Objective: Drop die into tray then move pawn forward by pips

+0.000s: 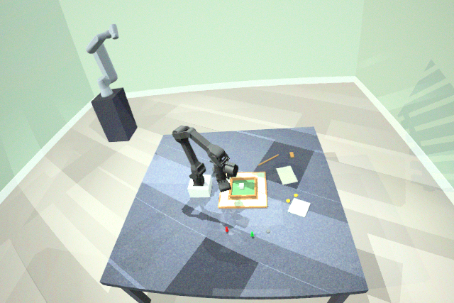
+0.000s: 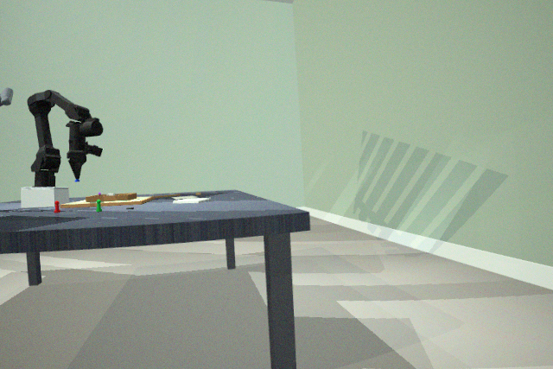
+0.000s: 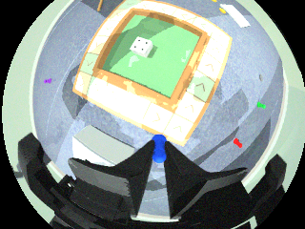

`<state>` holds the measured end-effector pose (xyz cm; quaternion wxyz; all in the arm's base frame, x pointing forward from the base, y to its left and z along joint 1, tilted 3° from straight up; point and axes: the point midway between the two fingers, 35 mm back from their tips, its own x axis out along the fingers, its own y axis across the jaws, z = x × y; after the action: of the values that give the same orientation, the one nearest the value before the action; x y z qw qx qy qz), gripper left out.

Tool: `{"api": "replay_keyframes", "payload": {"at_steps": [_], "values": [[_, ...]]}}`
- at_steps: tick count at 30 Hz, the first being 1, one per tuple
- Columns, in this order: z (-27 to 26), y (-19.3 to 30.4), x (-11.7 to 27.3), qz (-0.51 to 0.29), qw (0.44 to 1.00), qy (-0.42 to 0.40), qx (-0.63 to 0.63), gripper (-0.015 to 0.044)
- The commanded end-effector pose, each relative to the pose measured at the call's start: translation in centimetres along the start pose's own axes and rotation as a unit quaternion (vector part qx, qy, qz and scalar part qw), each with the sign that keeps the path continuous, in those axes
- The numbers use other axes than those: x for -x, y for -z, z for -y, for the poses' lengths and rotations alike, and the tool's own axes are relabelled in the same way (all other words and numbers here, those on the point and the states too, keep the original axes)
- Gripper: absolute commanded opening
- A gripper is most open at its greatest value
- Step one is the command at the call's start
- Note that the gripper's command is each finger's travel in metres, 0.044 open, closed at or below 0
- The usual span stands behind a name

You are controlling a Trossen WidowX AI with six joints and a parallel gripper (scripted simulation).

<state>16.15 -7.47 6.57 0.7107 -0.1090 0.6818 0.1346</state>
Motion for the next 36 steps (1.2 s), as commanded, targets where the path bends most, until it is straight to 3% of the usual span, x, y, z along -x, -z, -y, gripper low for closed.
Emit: {"api": "replay_keyframes", "payload": {"at_steps": [1, 5, 11, 36], "values": [[-0.2, 0.2, 2.6, 0.003, 1.0, 0.005, 0.0, 0.0], [-0.7, 0.7, 4.6, 0.003, 1.0, 0.005, 0.0, 0.0], [-0.5, 0.5, 4.6, 0.003, 1.0, 0.005, 0.001, 0.0], [5.7, -6.9, 1.0, 0.005, 1.0, 0.007, 0.003, 0.0]]}}
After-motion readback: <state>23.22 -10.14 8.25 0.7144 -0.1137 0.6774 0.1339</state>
